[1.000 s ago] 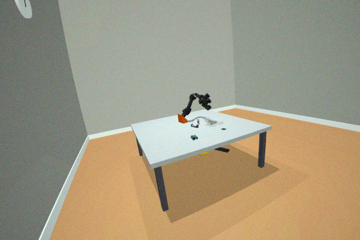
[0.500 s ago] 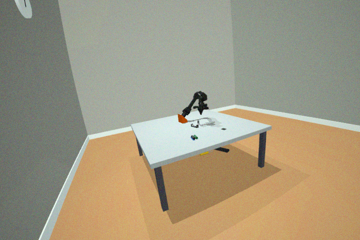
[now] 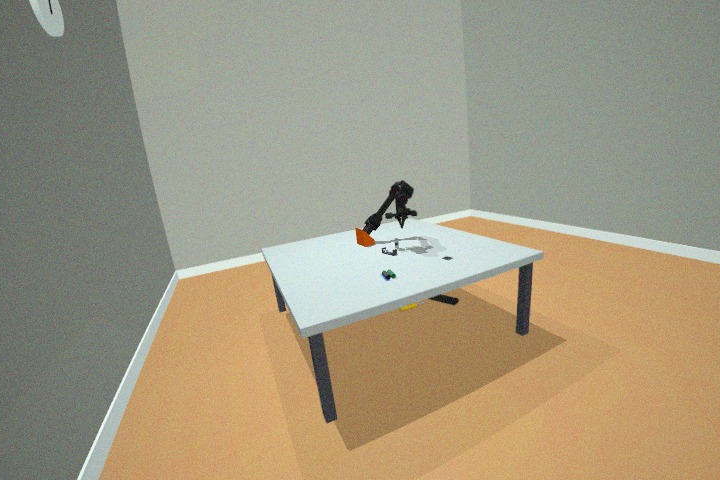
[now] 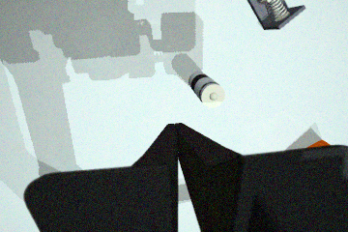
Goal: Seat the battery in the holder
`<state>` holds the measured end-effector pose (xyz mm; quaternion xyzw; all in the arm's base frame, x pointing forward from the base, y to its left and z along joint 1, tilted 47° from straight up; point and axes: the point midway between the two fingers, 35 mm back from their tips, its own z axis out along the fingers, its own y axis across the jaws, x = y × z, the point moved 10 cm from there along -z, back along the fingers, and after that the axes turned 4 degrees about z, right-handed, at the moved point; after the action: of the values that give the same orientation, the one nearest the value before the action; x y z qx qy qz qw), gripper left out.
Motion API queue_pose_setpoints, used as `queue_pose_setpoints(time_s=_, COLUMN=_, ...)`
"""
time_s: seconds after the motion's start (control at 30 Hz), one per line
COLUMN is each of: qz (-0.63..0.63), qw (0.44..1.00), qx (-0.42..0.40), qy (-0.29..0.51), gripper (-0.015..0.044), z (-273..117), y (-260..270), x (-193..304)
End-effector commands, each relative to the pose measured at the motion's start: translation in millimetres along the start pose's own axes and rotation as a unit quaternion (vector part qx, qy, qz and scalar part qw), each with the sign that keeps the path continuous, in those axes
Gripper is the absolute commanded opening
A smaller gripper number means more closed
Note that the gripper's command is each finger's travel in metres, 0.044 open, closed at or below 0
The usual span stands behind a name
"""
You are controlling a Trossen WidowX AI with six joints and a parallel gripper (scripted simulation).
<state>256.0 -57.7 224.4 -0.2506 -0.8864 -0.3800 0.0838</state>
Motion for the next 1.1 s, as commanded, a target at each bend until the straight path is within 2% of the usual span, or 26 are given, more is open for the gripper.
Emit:
queue_pose_setpoints(time_s=0.0, qz=0.009, qw=1.0, qx=-0.003, qy=0.005, gripper=0.0, z=5, y=0, x=-3)
queue_pose_setpoints(time_s=0.37, qz=0.008, qw=1.0, qx=-0.005, qy=0.006, gripper=0.0, z=79, y=1, x=-1)
queue_pose_setpoints(time_s=1.07, qz=0.008, qw=1.0, qx=-0.003, qy=0.004, gripper=0.0, z=80, y=-27, x=-5)
